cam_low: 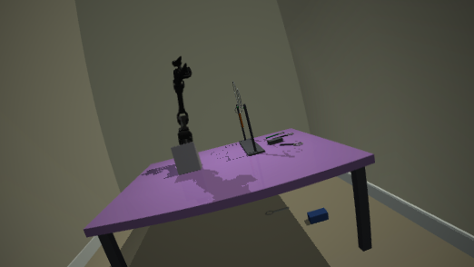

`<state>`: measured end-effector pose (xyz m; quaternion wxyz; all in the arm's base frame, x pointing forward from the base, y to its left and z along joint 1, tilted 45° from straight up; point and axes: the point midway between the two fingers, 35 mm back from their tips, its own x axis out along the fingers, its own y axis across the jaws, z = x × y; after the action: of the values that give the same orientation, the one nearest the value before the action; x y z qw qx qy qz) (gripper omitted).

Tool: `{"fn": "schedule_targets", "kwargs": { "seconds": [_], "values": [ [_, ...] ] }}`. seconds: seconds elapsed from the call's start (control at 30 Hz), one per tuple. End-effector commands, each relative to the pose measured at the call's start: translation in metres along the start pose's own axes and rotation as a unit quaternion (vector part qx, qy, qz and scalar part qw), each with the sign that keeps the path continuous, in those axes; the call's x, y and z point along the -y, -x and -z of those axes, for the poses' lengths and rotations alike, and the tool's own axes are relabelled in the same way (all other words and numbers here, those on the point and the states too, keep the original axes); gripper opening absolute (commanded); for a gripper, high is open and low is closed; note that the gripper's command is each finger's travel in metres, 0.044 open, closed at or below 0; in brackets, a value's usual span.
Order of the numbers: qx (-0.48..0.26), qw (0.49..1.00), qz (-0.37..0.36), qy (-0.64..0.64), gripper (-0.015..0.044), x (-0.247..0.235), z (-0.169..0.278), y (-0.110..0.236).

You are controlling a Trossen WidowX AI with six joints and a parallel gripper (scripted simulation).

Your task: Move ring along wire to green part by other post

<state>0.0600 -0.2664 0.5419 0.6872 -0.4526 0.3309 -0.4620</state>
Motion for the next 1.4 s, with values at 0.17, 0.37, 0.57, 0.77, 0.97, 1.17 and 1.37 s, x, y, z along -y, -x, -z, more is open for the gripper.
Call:
{"fn": "schedule_targets", "kwargs": {
  "seconds": [0.17, 0.37, 0.57, 0.77, 0.97, 1.17, 1.37],
  "values": [
    [0.028, 1.0, -0.013, -0.004, 0.0242, -0.013, -0.012, -0.008],
    [0.077, 0.996, -0.024, -0.025, 0.016, -0.023, -0.043, -0.021],
    [0.132, 0.989, -0.036, -0.05, 0.016, -0.034, -0.081, -0.028],
    [0.187, 0.978, -0.05, -0.077, 0.016, -0.046, -0.121, -0.029],
    [0.245, 0.961, -0.07, -0.107, 0.016, -0.061, -0.166, -0.021],
    [0.301, 0.939, -0.096, -0.136, 0.016, -0.078, -0.211, -0.005],
    [0.355, 0.912, -0.125, -0.165, 0.016, -0.095, -0.254, 0.02]
  ]
}}
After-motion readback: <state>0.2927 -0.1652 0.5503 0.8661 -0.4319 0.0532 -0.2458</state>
